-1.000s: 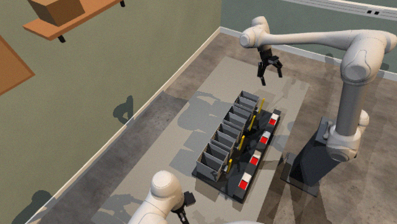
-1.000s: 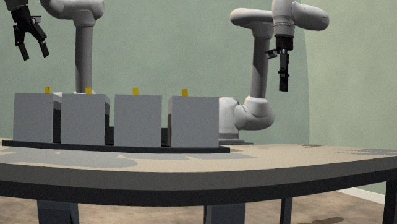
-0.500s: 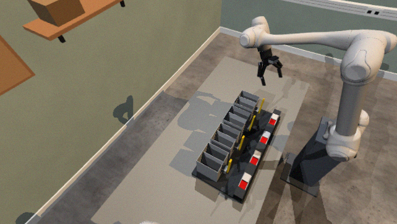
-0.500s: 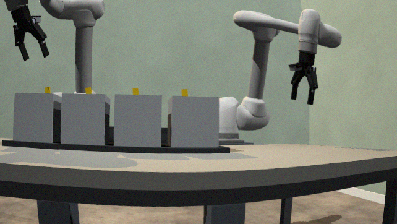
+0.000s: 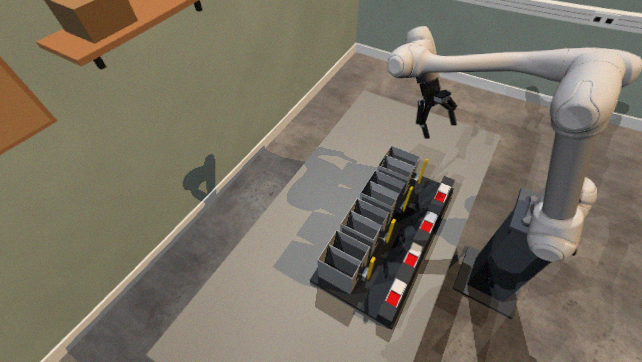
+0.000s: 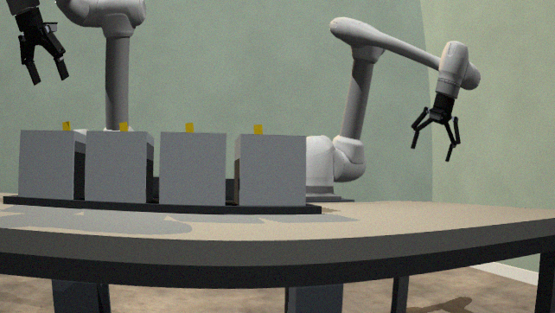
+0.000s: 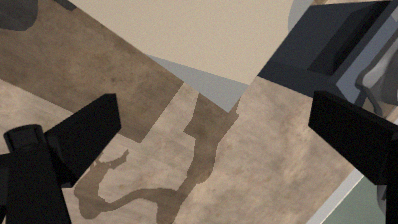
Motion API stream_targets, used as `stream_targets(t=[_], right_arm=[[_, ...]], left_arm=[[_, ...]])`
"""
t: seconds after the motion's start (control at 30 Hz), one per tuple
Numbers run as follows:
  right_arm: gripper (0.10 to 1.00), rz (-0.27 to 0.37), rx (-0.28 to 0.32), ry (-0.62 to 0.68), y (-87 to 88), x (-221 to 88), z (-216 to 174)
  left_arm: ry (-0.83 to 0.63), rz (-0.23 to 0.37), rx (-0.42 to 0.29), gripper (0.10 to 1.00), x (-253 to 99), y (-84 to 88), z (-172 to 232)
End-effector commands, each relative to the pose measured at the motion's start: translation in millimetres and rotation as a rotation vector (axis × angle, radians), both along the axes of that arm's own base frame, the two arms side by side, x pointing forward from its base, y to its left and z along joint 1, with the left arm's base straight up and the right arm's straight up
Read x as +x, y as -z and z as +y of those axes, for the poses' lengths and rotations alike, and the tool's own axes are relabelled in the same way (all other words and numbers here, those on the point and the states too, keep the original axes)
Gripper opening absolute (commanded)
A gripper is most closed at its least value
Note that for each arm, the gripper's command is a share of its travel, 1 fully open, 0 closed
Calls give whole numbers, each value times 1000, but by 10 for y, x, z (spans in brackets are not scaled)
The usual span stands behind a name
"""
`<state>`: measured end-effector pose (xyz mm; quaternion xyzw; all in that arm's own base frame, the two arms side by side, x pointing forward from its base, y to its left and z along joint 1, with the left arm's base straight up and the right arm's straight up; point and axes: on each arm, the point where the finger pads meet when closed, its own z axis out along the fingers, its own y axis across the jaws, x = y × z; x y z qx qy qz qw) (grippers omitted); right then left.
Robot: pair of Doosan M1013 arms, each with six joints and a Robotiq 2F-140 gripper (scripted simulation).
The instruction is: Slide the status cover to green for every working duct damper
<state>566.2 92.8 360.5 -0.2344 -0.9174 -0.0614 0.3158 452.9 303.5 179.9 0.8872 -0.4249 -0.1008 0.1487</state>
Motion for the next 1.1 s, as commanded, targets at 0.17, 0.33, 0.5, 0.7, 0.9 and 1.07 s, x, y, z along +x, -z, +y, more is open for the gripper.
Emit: stream_targets(t=[0.17, 0.33, 0.5, 0.7, 0.9, 1.07], right_arm=[[1000, -1, 0, 0, -8, 0, 1], [1000, -1, 0, 0, -8, 0, 1], [1000, -1, 0, 0, -8, 0, 1], [1000, -1, 0, 0, -8, 0, 1], [1000, -1, 0, 0, -8, 0, 1], [1000, -1, 0, 0, -8, 0, 1]], left_arm=[[-466, 131, 46, 1000, -1015, 174, 585], [-612, 179, 58, 1000, -1351, 225, 703], [-848, 263, 76, 1000, -1898, 301, 835], [-1112, 368, 94, 1000, -2514, 378, 897], [-1274, 440, 103, 1000, -2890, 421, 889], [-1459, 530, 113, 1000, -3310, 465, 839]])
